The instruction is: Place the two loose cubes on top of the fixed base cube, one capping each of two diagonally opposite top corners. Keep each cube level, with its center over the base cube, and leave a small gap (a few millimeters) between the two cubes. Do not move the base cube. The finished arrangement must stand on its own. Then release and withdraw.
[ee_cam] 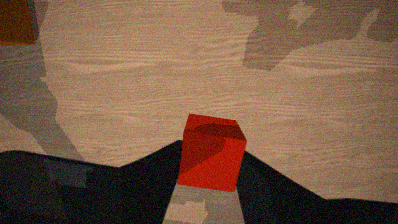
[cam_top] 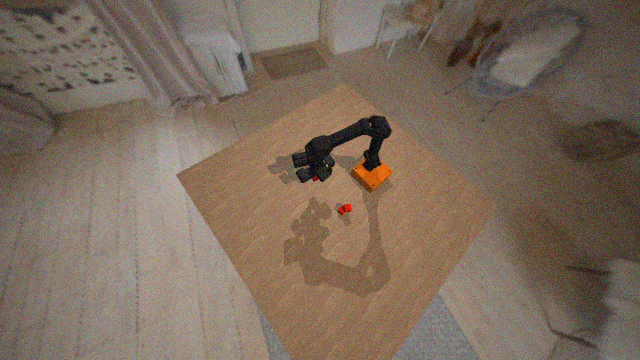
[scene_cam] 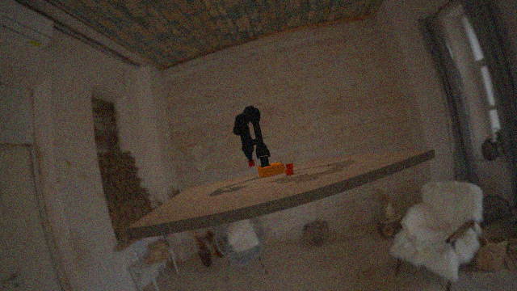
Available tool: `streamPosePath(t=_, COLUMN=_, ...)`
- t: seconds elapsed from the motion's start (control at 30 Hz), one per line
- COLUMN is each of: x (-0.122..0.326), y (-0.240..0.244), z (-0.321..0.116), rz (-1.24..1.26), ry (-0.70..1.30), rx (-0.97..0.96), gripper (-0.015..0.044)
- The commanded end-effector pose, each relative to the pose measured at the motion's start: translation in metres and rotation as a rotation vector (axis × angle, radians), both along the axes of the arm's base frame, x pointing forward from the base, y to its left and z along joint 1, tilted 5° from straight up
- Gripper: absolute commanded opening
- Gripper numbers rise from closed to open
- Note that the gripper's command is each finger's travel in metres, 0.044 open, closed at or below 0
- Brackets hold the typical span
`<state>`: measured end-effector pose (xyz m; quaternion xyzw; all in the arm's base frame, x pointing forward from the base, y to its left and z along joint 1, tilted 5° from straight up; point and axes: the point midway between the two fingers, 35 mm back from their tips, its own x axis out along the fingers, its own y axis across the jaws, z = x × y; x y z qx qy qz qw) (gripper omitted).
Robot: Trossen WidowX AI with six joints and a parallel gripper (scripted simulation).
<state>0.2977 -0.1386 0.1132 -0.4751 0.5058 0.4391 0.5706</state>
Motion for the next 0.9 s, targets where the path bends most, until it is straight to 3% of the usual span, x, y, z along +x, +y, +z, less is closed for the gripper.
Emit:
streamPosePath(t=0.0, x=-0.001, y=0.000, z=0.006, rz=0.004, ry=-0.003, rx=-0.006, gripper=0.0105)
streamPosePath(t=0.87, x=0.014, y=0.063, z=0.004, rz=-0.632, ry=0.012, rx=0.065, gripper=0.0105)
